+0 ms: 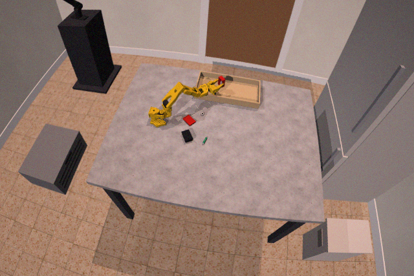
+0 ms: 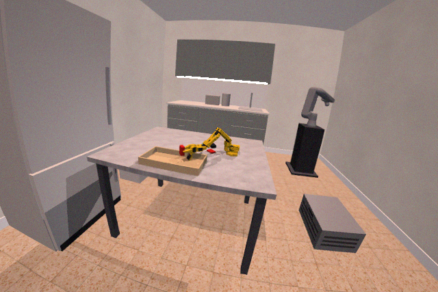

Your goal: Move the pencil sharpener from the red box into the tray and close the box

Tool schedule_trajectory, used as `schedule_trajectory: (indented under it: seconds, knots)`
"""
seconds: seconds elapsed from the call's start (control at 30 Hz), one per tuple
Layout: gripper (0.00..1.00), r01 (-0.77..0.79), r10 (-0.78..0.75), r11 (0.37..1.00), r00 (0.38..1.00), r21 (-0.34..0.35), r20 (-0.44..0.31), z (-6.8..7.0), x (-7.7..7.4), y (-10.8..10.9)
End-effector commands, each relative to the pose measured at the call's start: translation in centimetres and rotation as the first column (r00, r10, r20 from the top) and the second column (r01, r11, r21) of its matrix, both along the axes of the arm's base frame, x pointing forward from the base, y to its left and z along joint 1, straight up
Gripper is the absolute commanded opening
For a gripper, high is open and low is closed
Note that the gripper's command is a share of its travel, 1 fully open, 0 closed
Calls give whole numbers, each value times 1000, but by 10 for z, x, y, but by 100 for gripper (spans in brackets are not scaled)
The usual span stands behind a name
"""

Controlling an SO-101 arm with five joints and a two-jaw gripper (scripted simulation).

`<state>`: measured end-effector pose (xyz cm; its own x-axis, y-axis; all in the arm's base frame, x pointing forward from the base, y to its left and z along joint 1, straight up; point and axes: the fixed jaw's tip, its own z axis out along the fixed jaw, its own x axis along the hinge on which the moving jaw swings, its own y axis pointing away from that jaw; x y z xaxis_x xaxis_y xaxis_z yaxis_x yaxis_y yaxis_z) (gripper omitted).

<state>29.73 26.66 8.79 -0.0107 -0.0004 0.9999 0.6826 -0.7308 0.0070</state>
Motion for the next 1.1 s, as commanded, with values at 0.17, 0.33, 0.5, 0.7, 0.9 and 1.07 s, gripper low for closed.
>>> schedule_trajectory:
  seconds: [0.17, 0.33, 0.5, 0.7, 0.9, 1.07]
  knots:
    - [22, -7, -7, 993, 994, 121, 110, 22, 1, 0]
    - [22, -7, -7, 992, 994, 123, 112, 22, 1, 0]
    - [22, -7, -7, 992, 994, 123, 112, 22, 1, 0]
    - [22, -7, -7, 992, 994, 123, 112, 22, 1, 0]
    - [22, -7, -7, 992, 994, 123, 112, 22, 1, 0]
    - [22, -7, -7, 992, 993, 125, 115, 22, 1, 0]
